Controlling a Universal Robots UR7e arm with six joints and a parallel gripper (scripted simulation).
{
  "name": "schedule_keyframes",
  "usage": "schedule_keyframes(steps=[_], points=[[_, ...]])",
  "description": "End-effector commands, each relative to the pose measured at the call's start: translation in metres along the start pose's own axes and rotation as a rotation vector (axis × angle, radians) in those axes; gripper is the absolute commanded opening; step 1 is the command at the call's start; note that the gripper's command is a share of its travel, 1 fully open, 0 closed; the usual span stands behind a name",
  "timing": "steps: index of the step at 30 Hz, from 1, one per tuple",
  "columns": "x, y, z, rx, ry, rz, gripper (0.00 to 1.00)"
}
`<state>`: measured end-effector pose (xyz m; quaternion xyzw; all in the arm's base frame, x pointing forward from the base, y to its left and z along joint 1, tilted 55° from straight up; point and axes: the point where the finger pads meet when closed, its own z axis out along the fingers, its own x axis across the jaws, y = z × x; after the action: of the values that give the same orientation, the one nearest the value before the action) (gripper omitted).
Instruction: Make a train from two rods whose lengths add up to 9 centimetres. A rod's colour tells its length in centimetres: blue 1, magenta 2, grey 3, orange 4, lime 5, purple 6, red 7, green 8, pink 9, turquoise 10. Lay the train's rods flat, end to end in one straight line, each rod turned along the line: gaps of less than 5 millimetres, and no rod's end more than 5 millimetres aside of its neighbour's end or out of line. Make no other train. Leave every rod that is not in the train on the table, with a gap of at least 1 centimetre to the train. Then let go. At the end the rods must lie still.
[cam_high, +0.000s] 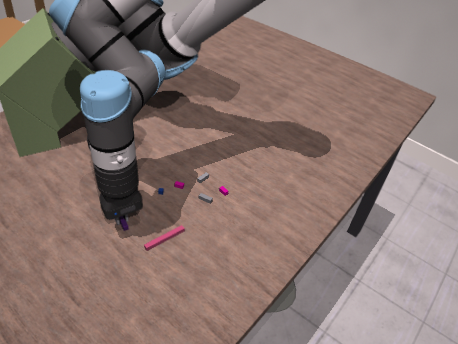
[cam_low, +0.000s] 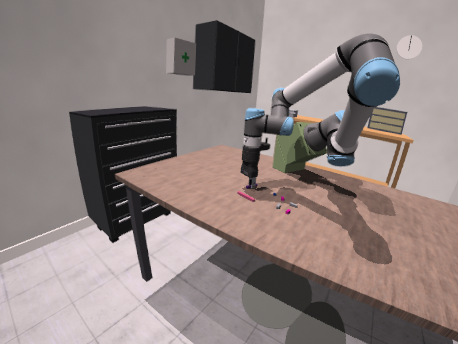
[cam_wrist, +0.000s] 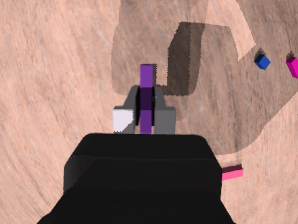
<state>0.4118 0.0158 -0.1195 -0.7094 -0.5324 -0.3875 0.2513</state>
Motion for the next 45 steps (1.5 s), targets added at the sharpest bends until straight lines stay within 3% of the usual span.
schedule_keyframes(steps=[1, 21, 45], points=[[0.0, 0.001, -0.009, -0.002, -0.001, -0.001, 0.24], [0.0, 0.0, -0.092, -0.002, -0.001, -0.001, 0.24], [0.005, 0.001, -0.098, -0.002, -0.001, 0.022, 0.24]])
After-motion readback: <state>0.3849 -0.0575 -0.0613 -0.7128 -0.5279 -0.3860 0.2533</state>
